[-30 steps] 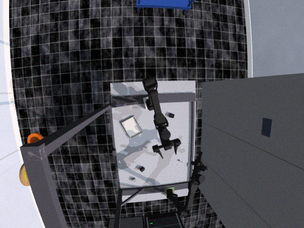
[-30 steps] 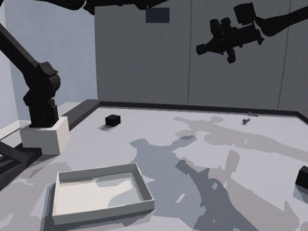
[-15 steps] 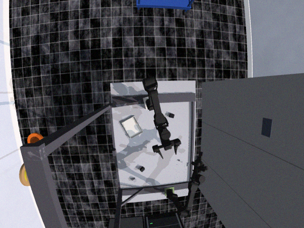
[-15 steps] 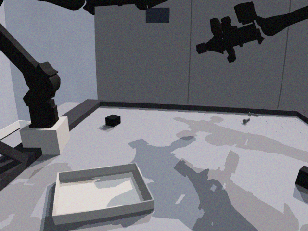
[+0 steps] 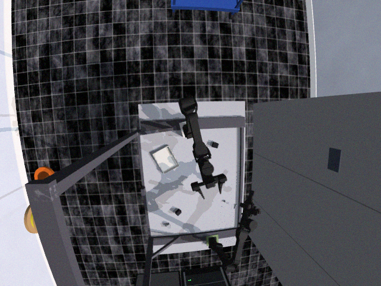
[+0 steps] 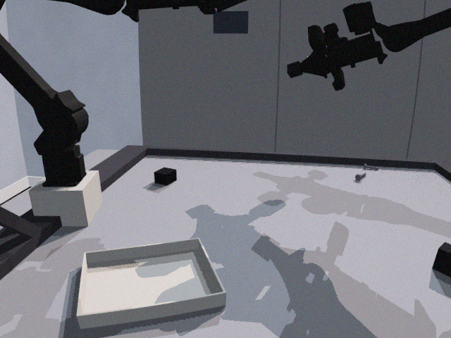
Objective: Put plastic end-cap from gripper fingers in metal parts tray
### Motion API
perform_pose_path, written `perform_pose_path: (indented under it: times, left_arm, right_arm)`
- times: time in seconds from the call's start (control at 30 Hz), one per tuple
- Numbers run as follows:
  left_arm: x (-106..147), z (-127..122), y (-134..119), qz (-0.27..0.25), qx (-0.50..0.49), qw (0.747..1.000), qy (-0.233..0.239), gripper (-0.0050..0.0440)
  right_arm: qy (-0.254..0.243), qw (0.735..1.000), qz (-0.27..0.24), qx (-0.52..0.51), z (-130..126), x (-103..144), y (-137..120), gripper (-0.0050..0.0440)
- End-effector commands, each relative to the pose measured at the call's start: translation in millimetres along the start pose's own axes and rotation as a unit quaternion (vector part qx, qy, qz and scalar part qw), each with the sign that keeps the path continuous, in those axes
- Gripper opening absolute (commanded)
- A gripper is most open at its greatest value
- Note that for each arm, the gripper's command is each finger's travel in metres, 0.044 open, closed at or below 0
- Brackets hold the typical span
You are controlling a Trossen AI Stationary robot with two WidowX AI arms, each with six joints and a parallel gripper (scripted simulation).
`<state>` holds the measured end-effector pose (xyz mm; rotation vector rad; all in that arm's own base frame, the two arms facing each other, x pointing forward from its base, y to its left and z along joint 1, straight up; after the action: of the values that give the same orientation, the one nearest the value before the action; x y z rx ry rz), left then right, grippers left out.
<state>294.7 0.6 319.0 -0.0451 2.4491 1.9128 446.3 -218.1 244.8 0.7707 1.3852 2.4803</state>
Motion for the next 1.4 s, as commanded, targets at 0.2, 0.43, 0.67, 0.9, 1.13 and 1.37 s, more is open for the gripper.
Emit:
perform_pose_path:
  times: [0.2,0.43,0.67,0.9,1.13,1.37]
  left_arm:
    - [0.8,-2.1,9.3,-0.01,0.001,1.0,-0.002,0.0215]
    - [0.6,-2.2,9.6,-0.011,0.001,1.0,-0.002,0.0215]
    - [-5.1,2.2,12.4,-0.006,0.028,1.0,0.008,0.0215]
    - [-28.4,24.0,14.7,0.019,0.167,0.984,0.053,0.0215]
    - [-43.2,40.8,15.8,0.026,0.253,0.963,0.087,0.0215]
    - [-61.9,66.3,14.5,0.029,0.371,0.918,0.136,0.0215]
  right_arm:
    - [0.008,1.0,-0.019,-0.002,7.4,7.7,14.5,0.0]
    - [0.008,1.0,-0.019,-0.002,7.3,7.7,14.5,0.0]
    - [0.008,1.0,-0.019,-0.002,7.2,7.7,14.5,0.0]
    - [0.008,1.0,-0.019,-0.002,7.2,7.7,14.5,0.0]
    - [0.008,1.0,-0.019,-0.002,7.2,7.7,14.5,0.0]
    - [0.008,1.0,-0.019,-0.002,7.2,7.7,14.5,0.0]
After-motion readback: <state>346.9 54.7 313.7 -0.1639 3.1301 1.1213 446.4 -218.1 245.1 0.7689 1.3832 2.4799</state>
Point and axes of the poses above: on each arm, the point midway between the two fingers, 35 mm back from their tips, its own x axis back along the fingers, its own z axis across the jaws, y = z × x, the point moved 2 cm from there along x, back along the fingers, and after that the axes turned 14 degrees about x, right-handed, at the moved point
